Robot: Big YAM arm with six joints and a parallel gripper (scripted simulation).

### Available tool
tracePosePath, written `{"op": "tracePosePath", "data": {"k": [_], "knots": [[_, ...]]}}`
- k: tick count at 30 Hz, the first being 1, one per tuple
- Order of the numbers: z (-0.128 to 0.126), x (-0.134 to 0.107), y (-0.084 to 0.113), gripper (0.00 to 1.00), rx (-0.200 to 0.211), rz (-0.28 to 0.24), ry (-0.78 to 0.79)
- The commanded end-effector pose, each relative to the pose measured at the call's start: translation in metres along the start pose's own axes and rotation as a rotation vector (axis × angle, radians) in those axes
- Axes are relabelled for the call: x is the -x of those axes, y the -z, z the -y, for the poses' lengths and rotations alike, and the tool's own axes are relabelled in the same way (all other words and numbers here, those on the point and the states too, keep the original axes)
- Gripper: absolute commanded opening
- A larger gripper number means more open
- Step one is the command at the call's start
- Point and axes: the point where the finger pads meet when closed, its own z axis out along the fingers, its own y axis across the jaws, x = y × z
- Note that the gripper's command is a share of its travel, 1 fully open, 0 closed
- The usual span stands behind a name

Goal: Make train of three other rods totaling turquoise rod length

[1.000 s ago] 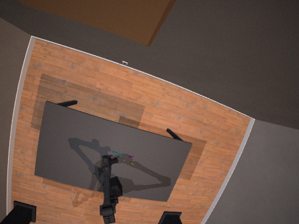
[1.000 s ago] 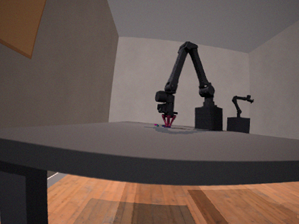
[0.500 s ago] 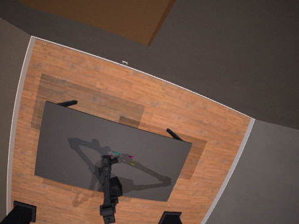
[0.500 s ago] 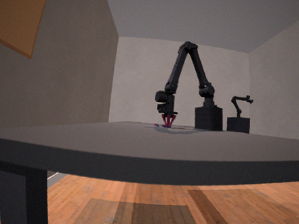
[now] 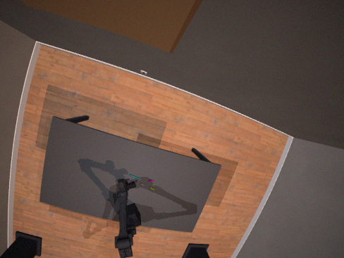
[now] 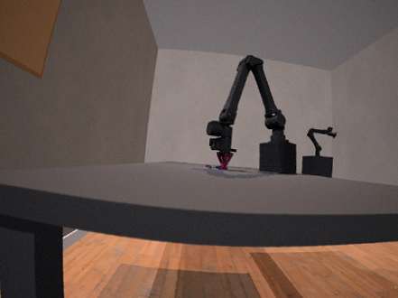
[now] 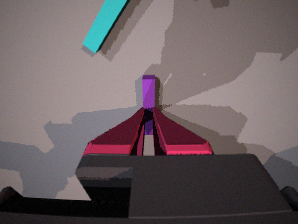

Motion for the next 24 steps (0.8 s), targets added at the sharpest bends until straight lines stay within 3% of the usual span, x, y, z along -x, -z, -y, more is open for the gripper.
{"op": "tracePosePath", "data": {"k": [1,22,24], "knots": [[-0.0142,0.0052,-0.0032,0.05,0.019,0.006,-0.011],[-0.014,0.0051,-0.0032,0.05,0.018,0.006,-0.01],[-0.0093,0.0038,-0.0019,0.05,0.001,0.003,-0.009]]}}
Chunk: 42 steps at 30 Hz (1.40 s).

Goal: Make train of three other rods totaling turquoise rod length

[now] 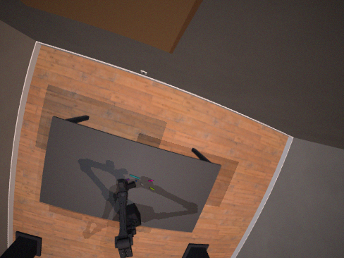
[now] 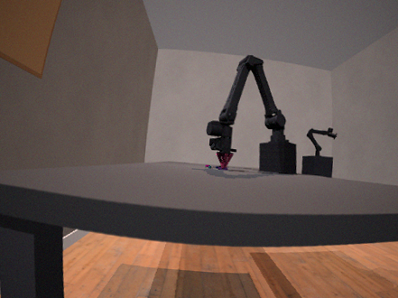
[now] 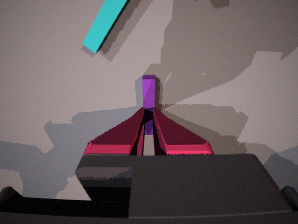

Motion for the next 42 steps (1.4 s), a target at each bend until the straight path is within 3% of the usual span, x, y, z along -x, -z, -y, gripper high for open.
{"op": "tracePosePath", "data": {"k": [1,3,4,8,17,19,22,25,32,36,39,42], "knots": [[-0.009,0.004,-0.002,0.05,0.001,0.003,-0.009],[-0.009,0.003,0.002,0.05,0.001,0.003,-0.009],[-0.015,0.004,0.015,0.05,0.029,0.007,-0.011],[-0.004,-0.003,0.032,0.05,0.01,0.004,-0.001],[-0.025,0.001,0.104,0.05,0.05,0.009,-0.004],[-0.025,0.001,0.104,0.05,0.05,0.009,-0.004],[0.0,-0.001,0.095,0.05,-0.015,0.0,-0.007],[-0.01,0.001,0.107,0.05,0.019,0.005,-0.008],[-0.012,0.002,0.107,0.05,0.025,0.006,-0.011],[-0.02,0.014,0.11,0.05,0.034,0.008,-0.008],[-0.018,0.041,0.103,0.05,0.015,0.002,-0.029],[-0.012,0.096,0.103,0.05,0.015,0.003,-0.07]]}}
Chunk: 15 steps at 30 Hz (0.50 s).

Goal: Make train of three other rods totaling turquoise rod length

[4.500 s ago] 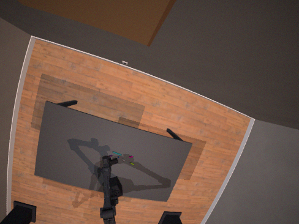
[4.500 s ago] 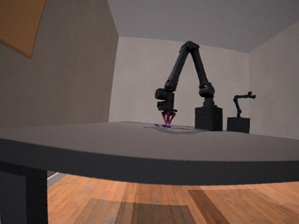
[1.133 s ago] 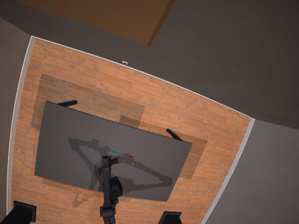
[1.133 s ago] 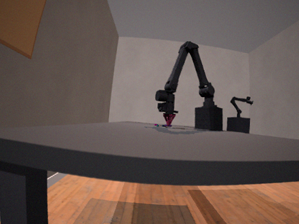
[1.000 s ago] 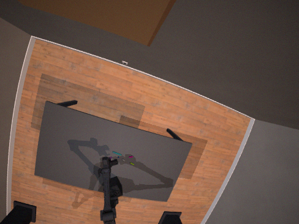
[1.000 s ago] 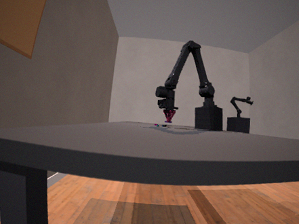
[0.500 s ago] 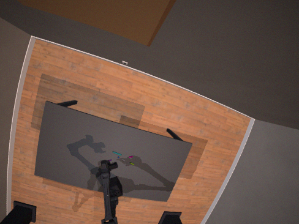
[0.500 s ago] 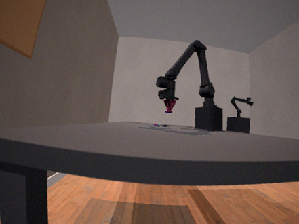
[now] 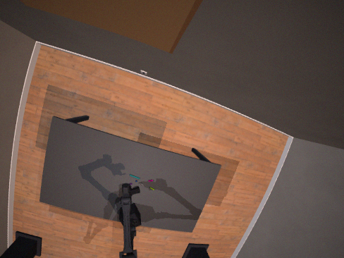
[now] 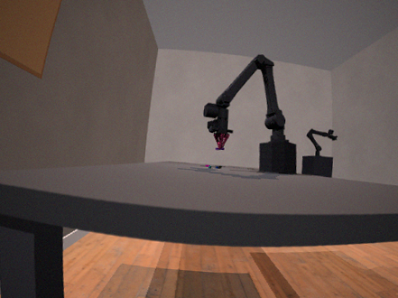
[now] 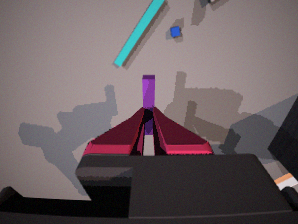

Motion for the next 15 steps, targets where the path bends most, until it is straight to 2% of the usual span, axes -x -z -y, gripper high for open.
{"op": "tracePosePath", "data": {"k": [1,3,4,7,8,9,11,13,15], "knots": [[-0.017,0.058,0.006,0.05,0.024,0.007,-0.028],[-0.008,0.103,0.006,0.05,0.024,0.008,-0.062],[-0.008,0.106,0.007,0.05,0.024,0.008,-0.062],[0.017,0.175,0.007,0.05,0.024,0.013,-0.115],[0.017,0.177,0.007,0.05,0.024,0.013,-0.115],[0.028,0.197,0.008,0.05,0.024,0.015,-0.13],[0.028,0.197,0.008,0.05,0.024,0.015,-0.13],[0.047,0.231,0.008,0.05,0.023,0.019,-0.156],[0.062,0.251,0.009,0.05,0.023,0.021,-0.172]]}}
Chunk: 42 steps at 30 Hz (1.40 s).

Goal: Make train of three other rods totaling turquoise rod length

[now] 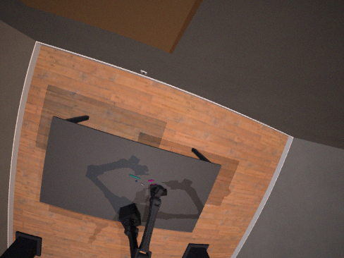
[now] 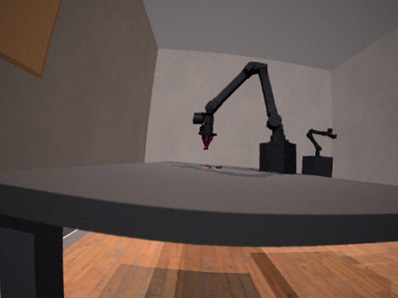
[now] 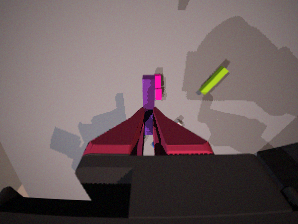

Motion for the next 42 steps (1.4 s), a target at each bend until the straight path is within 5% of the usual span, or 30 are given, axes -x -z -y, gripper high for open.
{"op": "tracePosePath", "data": {"k": [1,20,42], "knots": [[-0.002,0.038,0.001,0.05,0.003,0.002,0.052],[0.002,0.038,-0.006,0.05,0.005,0.008,0.057],[0.014,0.034,-0.083,0.05,-0.011,-0.004,0.049]]}}
